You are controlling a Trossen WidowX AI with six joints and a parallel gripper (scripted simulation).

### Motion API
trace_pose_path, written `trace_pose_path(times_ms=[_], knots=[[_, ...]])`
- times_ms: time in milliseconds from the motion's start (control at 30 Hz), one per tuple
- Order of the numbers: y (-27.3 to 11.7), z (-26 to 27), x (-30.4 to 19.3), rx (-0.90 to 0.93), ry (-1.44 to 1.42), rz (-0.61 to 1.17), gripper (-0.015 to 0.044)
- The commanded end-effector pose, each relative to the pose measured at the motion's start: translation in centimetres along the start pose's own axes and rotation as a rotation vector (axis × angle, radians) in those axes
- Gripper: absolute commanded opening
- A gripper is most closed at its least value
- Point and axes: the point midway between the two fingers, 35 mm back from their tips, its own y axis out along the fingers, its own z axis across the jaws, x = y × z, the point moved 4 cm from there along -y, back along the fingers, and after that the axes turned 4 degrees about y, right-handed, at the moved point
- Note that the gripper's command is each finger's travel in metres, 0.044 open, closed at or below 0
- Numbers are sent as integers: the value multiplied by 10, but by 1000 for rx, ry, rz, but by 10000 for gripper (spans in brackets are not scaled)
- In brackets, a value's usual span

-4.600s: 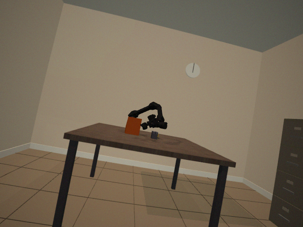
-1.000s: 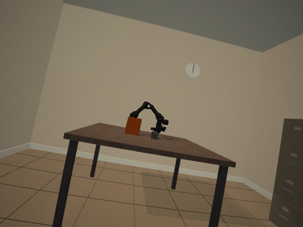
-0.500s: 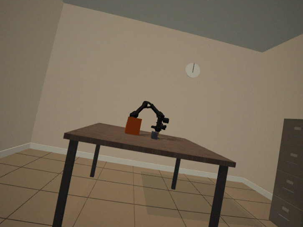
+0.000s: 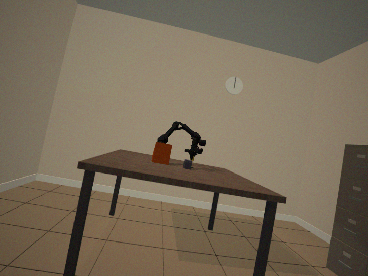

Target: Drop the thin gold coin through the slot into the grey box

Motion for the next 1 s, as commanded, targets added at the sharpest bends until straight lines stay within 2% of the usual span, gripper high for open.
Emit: trace_pose_path(times_ms=[0, 467, 967], knots=[[-10, 1, 0, 0, -9, -5, 0], [-37, -1, -3, 1, 13, -1, 0], [-37, -7, -6, 1, 525, -1, 0]])
